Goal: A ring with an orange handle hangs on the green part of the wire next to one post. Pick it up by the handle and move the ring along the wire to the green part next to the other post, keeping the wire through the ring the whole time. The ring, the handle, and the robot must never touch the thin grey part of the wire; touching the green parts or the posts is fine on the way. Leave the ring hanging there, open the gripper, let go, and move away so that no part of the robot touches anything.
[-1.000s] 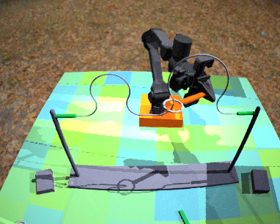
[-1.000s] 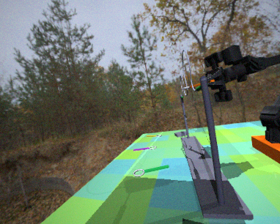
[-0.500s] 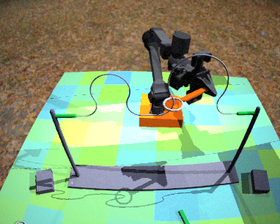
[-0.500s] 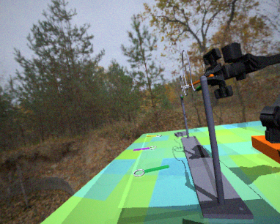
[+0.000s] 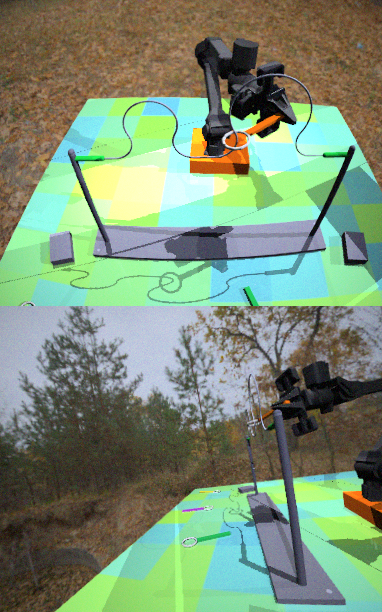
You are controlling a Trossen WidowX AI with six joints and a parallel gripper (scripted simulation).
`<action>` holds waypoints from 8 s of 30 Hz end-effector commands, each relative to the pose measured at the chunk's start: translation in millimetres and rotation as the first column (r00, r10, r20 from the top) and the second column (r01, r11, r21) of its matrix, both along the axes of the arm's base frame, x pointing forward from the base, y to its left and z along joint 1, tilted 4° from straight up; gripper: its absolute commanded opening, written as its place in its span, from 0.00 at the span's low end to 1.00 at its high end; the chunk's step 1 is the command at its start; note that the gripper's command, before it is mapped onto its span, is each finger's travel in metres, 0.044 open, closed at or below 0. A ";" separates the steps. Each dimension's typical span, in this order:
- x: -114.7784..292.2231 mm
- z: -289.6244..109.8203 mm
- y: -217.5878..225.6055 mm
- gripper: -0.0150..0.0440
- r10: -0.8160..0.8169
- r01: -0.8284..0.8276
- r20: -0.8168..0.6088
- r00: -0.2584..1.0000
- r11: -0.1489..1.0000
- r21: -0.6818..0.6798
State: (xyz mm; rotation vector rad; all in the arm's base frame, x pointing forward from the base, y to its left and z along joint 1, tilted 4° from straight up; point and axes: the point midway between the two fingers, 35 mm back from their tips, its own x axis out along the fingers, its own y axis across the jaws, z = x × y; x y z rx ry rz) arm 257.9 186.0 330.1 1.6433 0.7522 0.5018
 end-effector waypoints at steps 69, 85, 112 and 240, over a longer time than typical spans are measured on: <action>6.4 47.0 -15.6 0.00 0.000 0.001 -0.007 1.000 0.997 0.074; 6.1 44.4 -15.0 0.00 0.005 -0.005 0.018 1.000 1.000 -0.015; 5.8 40.4 -14.5 0.00 0.016 -0.009 0.050 0.999 0.991 -0.132; 7.0 16.0 -22.1 0.00 0.152 0.062 0.205 0.967 0.641 -0.765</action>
